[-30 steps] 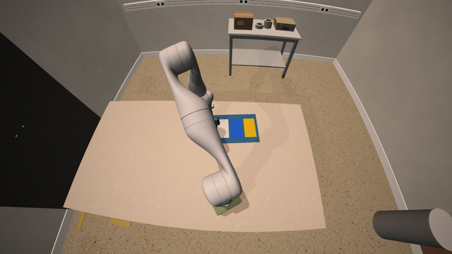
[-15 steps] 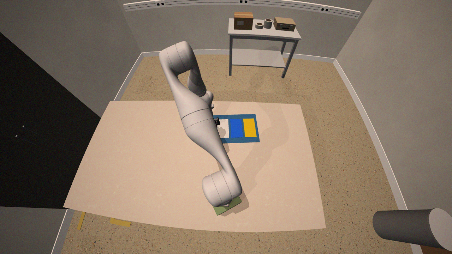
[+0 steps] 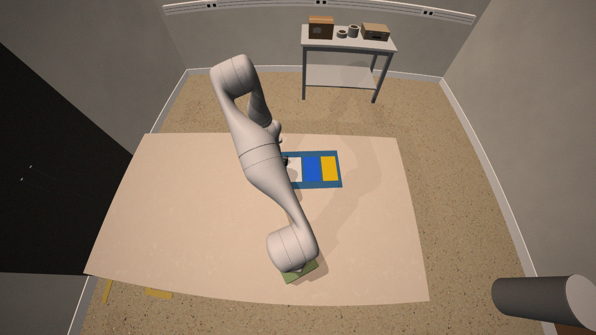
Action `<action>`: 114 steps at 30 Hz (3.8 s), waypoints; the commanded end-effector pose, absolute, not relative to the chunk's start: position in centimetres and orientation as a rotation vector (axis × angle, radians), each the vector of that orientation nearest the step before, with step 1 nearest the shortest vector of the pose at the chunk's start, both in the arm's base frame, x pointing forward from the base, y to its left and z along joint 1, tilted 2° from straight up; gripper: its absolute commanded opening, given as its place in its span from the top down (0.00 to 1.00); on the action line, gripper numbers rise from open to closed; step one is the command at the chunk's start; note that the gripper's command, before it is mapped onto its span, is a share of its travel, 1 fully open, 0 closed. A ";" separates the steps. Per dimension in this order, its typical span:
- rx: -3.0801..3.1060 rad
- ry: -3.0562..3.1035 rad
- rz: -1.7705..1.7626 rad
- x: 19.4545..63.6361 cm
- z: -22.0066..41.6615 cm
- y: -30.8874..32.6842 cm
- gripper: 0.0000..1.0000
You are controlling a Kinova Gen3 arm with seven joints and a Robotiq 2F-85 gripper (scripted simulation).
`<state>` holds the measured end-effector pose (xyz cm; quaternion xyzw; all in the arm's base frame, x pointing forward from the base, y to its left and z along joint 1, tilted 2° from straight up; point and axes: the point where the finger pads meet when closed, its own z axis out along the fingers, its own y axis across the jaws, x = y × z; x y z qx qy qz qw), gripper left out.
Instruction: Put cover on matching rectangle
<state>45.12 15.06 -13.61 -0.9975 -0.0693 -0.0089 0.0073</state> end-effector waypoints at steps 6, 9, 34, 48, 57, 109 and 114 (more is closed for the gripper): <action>-3.117 -0.211 -0.036 45.3 -13.7 15.2 0.27; -3.117 -0.211 -0.036 45.3 -13.7 15.2 0.27; -3.117 -0.211 -0.036 45.3 -13.7 15.2 1.00; -3.117 -0.211 -0.036 45.3 -13.7 15.2 1.00; -3.117 -0.211 -0.036 45.3 -13.7 15.2 0.99; -3.117 -0.211 -0.036 45.3 -13.6 15.2 1.00; -3.117 -0.210 -0.034 45.3 -13.6 15.2 1.00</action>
